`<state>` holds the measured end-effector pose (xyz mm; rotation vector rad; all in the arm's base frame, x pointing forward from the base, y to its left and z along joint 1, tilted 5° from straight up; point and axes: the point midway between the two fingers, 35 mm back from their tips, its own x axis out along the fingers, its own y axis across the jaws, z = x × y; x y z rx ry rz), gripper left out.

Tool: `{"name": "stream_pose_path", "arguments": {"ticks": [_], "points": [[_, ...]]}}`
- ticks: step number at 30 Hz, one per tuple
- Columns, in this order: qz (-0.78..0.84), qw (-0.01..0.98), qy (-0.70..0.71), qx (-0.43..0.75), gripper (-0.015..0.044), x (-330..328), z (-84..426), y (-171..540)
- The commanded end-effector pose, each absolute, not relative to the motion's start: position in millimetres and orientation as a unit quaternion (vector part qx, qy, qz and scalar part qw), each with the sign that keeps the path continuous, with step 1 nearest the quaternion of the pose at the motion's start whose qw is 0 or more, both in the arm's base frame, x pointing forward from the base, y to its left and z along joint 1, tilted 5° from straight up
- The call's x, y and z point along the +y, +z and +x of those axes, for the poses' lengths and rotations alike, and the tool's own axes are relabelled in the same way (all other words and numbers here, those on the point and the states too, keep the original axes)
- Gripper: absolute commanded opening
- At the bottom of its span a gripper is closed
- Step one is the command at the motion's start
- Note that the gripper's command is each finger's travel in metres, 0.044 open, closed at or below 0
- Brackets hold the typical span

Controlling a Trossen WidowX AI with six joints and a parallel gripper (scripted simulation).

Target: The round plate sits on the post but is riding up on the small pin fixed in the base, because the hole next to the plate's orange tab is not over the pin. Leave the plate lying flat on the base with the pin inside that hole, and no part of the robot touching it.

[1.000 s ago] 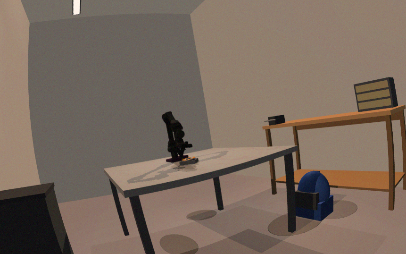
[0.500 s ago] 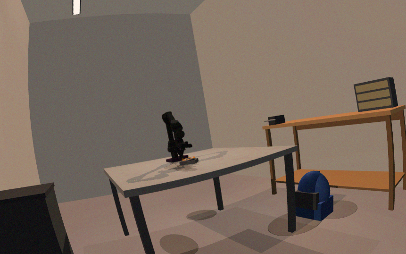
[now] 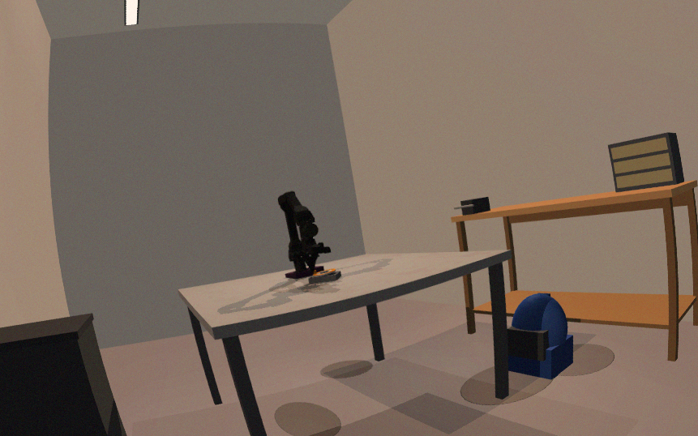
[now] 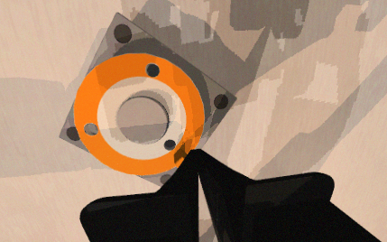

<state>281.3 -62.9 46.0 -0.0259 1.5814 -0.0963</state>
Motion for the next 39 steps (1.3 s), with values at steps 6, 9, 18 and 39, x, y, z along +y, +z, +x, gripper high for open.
{"name": "stream_pose_path", "arguments": {"ticks": [6,9,18,39], "points": [[-0.007,0.697,-0.041,0.715,0.0,-53.5,271.7,43.2],[-0.007,0.697,-0.04,0.716,0.0,-50.6,269.3,43.6],[-0.007,0.697,-0.04,0.716,0.0,-41.6,264.3,44.8],[-0.006,0.697,-0.039,0.716,0.0,-19.2,261.6,45.5]]}}
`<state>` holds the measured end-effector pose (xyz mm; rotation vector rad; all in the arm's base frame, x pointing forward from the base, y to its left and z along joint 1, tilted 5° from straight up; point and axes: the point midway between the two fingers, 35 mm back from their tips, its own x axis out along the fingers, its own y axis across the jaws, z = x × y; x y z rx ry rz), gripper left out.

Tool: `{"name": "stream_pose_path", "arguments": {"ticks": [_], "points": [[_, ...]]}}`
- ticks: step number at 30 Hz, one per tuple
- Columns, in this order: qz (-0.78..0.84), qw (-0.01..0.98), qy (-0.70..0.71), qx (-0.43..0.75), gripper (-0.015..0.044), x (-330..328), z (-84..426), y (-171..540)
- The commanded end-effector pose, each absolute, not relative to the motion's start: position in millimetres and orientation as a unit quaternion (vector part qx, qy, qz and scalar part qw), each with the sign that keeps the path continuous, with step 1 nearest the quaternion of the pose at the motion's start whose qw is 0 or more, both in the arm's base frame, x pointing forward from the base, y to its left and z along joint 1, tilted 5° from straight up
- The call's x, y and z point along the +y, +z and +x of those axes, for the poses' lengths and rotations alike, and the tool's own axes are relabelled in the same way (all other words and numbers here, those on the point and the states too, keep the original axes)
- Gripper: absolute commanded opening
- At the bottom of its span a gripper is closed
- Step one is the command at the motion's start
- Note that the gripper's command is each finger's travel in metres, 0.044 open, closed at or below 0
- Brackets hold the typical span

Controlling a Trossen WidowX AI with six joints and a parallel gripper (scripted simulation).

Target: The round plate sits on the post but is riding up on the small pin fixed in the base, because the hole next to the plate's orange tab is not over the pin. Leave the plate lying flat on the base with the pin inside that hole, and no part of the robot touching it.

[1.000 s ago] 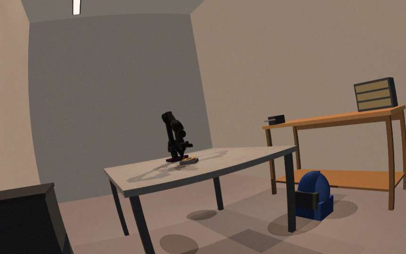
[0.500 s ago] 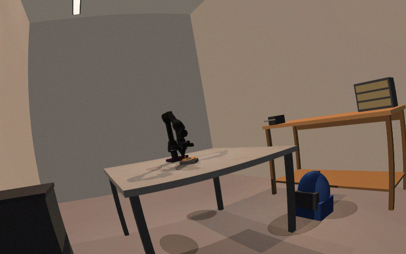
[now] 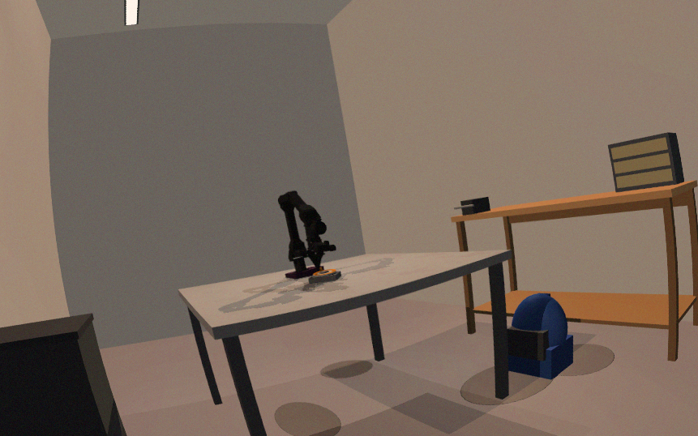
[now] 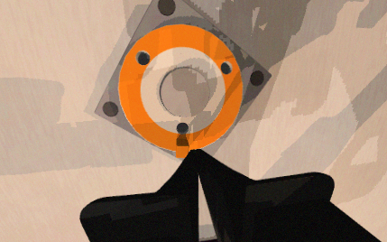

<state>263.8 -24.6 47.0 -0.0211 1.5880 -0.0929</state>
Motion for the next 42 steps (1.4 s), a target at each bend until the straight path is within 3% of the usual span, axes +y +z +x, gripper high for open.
{"name": "stream_pose_path", "arguments": {"ticks": [1,26,42], "points": [[-0.006,0.697,-0.039,0.716,0.0,-17.8,261.7,45.5],[-0.006,0.697,-0.039,0.716,0.0,1.3,270.6,41.7],[-0.009,0.697,-0.039,0.716,0.0,0.9,266.4,80.3]]}}
